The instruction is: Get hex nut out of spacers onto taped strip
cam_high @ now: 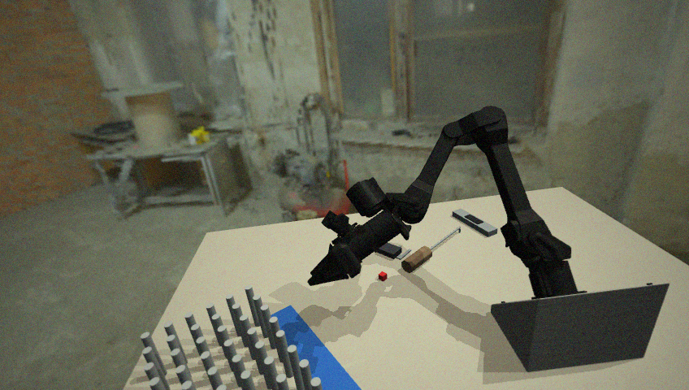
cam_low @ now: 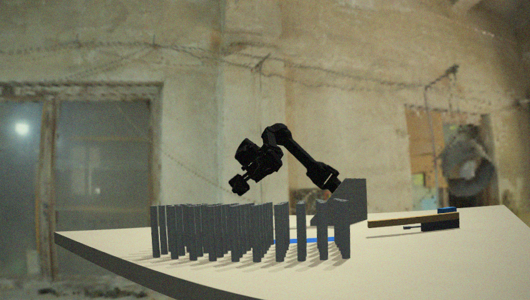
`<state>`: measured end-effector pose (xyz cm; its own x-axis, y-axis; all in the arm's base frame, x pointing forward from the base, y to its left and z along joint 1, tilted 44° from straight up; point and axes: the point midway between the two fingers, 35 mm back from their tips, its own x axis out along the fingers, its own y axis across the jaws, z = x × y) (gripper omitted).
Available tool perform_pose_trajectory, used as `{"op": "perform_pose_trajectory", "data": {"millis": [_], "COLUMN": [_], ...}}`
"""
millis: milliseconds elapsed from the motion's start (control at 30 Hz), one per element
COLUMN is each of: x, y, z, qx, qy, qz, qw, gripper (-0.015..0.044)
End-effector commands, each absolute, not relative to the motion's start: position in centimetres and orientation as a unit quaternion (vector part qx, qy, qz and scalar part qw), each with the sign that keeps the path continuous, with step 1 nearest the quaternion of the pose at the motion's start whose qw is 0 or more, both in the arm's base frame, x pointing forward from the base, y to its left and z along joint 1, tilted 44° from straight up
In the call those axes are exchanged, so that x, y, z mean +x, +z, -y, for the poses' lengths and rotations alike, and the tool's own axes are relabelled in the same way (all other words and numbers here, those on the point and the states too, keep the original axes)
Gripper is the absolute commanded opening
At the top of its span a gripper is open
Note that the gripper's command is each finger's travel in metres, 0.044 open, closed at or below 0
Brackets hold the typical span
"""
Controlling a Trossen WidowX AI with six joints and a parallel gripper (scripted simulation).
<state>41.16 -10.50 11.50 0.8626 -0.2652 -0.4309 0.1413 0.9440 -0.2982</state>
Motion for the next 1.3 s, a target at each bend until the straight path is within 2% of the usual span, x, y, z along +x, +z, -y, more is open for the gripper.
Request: {"op": "perform_pose_trajectory", "data": {"millis": [0, 1067, 1267], "x": [41.2, 41.2, 38.8], "y": [9.0, 9.0, 11.3], "z": [9.7, 9.7, 14.1], "qx": [-0.149, -0.149, -0.056], "qy": [-0.081, -0.081, -0.165], "qz": [-0.264, -0.264, -0.269], "qw": [0.950, 0.950, 0.947], "gripper": [0.0440, 0.0440, 0.0440]}}
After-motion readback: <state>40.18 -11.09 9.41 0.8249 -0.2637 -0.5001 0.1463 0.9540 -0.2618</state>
